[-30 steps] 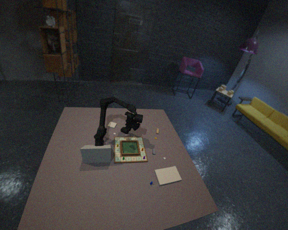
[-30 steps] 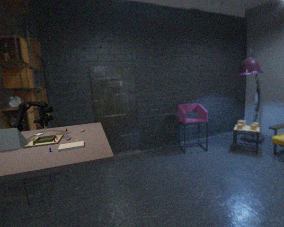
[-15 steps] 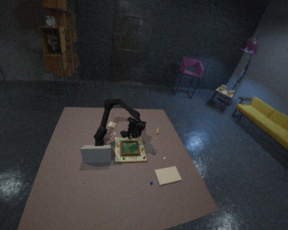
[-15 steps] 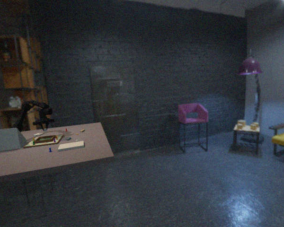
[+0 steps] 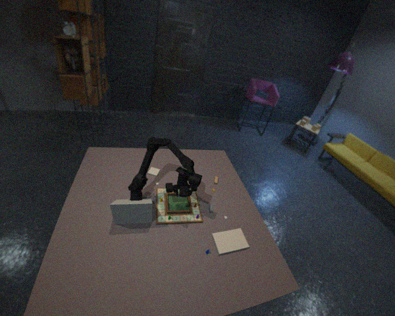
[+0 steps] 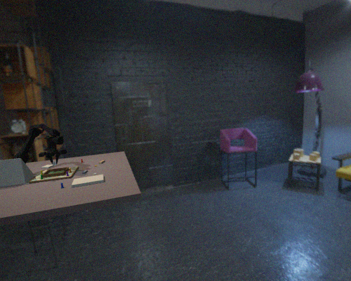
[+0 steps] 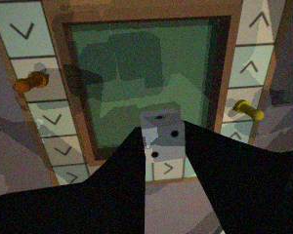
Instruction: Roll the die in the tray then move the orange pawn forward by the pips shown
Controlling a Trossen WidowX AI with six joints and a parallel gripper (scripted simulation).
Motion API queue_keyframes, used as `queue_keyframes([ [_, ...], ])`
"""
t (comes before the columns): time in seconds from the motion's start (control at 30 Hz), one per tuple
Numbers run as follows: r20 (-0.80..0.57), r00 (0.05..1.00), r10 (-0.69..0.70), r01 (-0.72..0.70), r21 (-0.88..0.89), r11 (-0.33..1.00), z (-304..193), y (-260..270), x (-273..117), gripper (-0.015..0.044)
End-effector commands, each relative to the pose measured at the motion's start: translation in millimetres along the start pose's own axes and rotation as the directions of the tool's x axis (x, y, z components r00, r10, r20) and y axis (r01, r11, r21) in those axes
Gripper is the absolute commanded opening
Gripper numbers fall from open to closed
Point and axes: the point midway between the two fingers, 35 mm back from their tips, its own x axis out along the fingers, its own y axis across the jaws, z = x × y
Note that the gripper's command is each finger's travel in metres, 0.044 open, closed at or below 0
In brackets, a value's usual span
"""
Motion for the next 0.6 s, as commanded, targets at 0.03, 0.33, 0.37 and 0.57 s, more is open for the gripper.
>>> queue_keyframes([
  [0.03,0.044,0.999,-0.027,0.026,0.018,0.999,2.2,-2.7,3.4,0.0],
  [0.33,0.321,0.94,-0.115,0.109,0.034,0.993,3.9,-9.9,12.4,0.0],
  [0.37,0.351,0.929,-0.118,0.112,0.037,0.993,4.3,-10.4,13.0,0.0],
  [0.57,0.527,0.843,-0.111,0.102,0.046,0.994,5.5,-10.7,13.7,0.0],
])
